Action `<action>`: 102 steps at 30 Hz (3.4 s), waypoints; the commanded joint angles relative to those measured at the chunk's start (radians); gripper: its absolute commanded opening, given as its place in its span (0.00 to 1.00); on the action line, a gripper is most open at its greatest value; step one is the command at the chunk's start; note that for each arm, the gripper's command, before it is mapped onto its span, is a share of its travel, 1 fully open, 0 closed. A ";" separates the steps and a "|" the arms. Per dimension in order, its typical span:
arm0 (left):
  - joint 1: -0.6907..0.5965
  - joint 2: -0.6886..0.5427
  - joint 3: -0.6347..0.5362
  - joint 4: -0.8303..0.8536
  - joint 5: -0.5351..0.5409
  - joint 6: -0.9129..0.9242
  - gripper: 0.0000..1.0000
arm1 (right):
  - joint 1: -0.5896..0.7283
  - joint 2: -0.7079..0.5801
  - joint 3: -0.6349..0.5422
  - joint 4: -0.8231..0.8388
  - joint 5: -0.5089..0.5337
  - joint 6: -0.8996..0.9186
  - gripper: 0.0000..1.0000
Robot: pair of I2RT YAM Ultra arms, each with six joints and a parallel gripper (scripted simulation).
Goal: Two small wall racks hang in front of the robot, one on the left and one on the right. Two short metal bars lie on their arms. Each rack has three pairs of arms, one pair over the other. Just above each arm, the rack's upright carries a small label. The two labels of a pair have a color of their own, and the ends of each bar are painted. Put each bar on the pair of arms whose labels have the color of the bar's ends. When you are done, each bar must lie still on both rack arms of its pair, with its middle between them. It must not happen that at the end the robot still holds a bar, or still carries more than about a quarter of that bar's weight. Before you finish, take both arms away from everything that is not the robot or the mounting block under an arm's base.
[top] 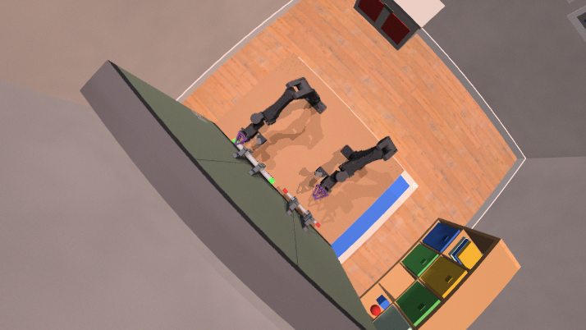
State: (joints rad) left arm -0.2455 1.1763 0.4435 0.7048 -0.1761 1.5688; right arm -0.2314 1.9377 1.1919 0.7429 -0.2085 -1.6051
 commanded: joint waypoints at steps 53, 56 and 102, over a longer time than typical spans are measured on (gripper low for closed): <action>0.011 -0.020 0.008 0.003 0.005 0.000 1.00 | 0.005 0.023 -0.019 0.047 0.002 0.034 0.42; 0.011 -0.020 0.008 0.003 0.005 0.000 1.00 | 0.005 0.024 -0.018 0.047 0.002 0.034 0.49; 0.011 -0.020 0.008 0.003 0.005 0.000 1.00 | -0.016 0.005 -0.179 0.184 -0.017 0.035 1.00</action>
State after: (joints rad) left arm -0.2455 1.1763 0.4435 0.7048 -0.1749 1.5688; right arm -0.2379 1.9617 1.0389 0.9504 -0.2180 -1.5833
